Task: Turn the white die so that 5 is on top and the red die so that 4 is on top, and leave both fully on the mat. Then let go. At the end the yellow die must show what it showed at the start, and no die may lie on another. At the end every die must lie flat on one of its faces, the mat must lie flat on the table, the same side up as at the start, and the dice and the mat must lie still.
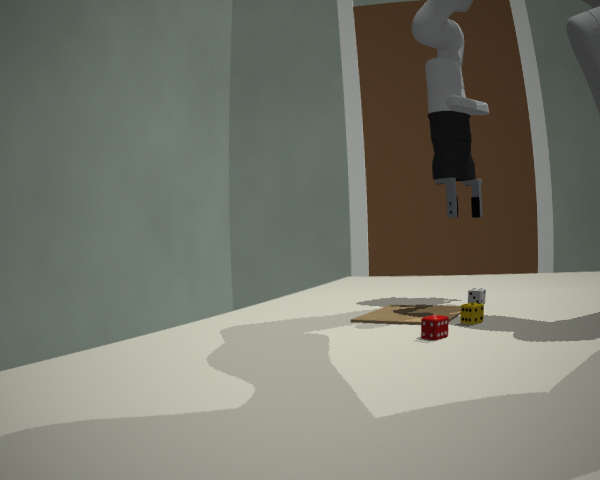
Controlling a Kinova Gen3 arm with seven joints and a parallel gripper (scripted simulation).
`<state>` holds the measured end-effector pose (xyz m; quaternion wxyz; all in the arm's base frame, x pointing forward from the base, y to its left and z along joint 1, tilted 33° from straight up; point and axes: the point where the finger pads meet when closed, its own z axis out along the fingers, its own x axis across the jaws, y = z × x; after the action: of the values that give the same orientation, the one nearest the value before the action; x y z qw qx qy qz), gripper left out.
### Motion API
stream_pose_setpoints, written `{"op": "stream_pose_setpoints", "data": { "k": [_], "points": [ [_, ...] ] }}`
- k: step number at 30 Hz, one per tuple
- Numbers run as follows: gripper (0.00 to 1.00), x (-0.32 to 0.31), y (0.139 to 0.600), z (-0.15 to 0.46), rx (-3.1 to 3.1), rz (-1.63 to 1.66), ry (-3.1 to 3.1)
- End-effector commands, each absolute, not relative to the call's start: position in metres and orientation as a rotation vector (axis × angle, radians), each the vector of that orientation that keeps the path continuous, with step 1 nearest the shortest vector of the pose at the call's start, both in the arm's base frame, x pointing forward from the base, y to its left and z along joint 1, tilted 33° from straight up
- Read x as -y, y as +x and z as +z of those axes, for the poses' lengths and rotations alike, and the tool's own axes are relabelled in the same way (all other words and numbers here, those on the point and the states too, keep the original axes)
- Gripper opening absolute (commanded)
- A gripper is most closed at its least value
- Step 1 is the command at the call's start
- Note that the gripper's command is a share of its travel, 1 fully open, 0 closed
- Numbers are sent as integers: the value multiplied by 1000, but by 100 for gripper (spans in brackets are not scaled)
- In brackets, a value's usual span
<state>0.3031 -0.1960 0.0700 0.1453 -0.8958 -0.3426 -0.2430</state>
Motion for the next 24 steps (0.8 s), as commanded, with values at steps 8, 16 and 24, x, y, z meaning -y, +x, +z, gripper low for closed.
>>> {"op": "stream_pose_setpoints", "data": {
  "k": [8,16,24],
  "points": [
    [100,190,308,59,991,-703,-2576],
    [100,171,323,23,991,-703,-2576],
    [100,156,334,-4,991,-703,-2576]
  ]
}}
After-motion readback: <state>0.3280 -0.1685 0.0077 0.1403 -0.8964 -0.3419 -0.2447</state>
